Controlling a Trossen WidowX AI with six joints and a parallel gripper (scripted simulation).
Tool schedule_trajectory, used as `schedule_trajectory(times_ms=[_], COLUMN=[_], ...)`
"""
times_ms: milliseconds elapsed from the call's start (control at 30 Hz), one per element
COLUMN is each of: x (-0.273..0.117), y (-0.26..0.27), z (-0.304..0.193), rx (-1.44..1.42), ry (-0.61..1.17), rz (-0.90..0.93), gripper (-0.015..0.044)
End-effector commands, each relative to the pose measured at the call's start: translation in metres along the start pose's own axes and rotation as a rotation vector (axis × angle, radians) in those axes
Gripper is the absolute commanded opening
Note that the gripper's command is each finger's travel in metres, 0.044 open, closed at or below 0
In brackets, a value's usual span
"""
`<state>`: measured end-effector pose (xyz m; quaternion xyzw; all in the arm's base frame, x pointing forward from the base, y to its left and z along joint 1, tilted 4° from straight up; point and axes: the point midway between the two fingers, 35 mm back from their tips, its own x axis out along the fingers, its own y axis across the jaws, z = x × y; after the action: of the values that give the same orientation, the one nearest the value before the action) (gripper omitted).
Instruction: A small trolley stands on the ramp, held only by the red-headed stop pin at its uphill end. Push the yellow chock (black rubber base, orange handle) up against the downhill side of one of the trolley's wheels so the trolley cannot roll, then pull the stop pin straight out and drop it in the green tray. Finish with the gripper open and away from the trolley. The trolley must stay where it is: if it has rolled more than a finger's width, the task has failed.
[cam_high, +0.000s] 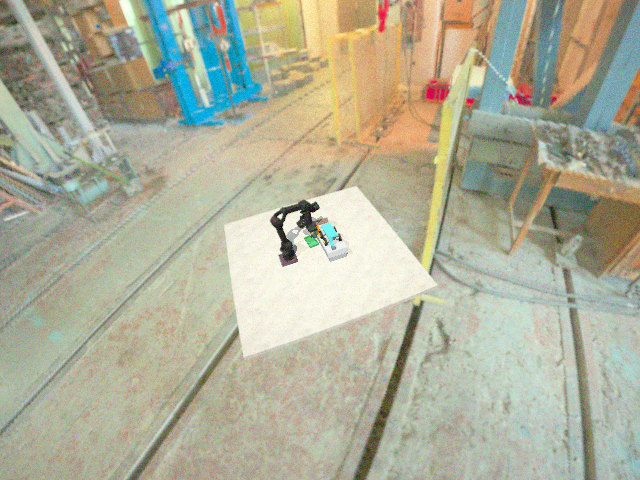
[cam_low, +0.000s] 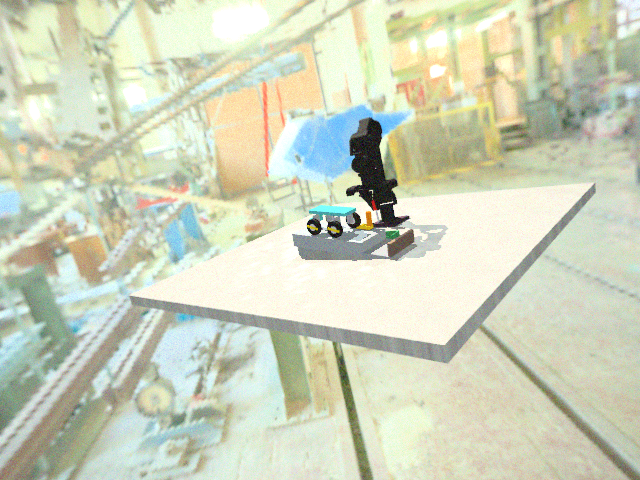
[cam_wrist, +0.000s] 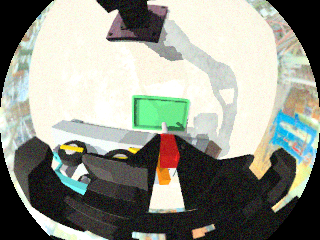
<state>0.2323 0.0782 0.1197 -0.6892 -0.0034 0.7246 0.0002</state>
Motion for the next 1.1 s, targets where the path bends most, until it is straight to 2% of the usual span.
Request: schedule_trajectory(times_ms=[0, 200, 667, 900, 1067], x=[0.008, 0.027, 0.061, 0.062, 0.063], y=[-0.001, -0.008, -0.025, -0.022, -0.018], z=[0.000, 0.000, 0.001, 0.001, 0.001], rx=[0.000, -0.001, -0.001, -0.001, -0.001], ry=[-0.001, 0.001, 0.001, 0.001, 0.001], rz=[-0.064, -0.136, -0.144, -0.144, -0.144], gripper=[0.0000, 0.0000, 0.0000, 0.0184, 0.0190])
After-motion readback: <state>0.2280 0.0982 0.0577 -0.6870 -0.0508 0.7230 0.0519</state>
